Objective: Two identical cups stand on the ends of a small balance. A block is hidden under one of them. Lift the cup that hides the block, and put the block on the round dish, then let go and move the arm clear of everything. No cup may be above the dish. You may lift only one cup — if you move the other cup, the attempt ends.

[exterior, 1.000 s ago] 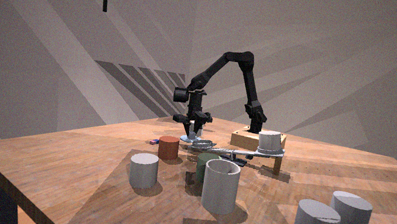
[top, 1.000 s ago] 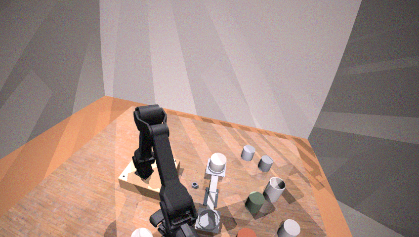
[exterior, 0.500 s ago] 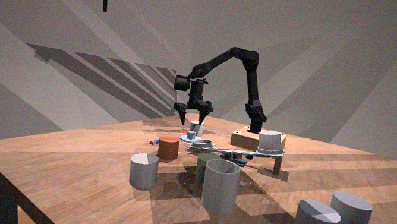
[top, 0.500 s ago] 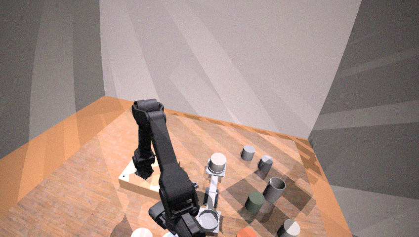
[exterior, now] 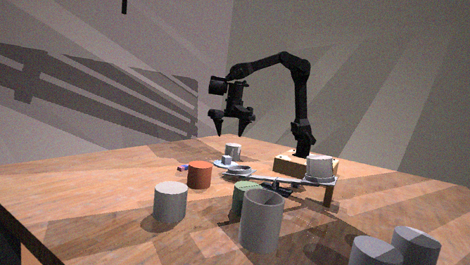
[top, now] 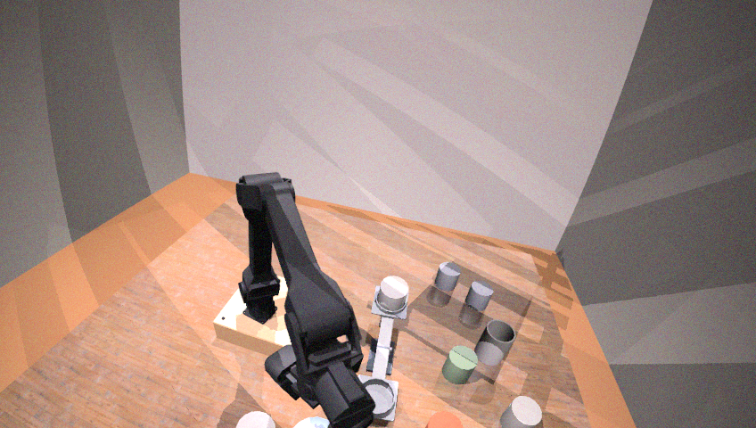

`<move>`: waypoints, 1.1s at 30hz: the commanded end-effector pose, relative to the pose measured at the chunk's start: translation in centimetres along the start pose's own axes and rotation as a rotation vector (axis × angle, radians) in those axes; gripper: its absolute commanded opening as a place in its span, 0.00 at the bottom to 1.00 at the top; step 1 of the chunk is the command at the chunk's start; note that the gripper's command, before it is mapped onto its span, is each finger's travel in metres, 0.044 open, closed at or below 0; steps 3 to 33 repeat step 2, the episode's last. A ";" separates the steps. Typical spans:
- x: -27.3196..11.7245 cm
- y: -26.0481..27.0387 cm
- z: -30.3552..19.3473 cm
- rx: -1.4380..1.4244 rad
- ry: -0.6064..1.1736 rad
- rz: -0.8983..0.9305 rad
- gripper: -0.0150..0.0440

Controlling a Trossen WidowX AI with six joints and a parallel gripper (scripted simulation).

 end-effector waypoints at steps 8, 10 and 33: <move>-0.1 0.0 0.0 0.000 0.000 0.000 1.00; -0.1 0.0 0.0 0.000 0.000 0.000 1.00; -0.1 0.0 0.0 0.000 0.000 0.000 1.00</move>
Point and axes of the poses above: the point midway between the two fingers, 35 mm back from their tips, its own x axis out along the fingers, its own y axis across the jaws, z = x × y, the point moved 5 cm from there along -x, back along the fingers, and after that the axes turned 10 degrees about x, right-handed, at the moved point
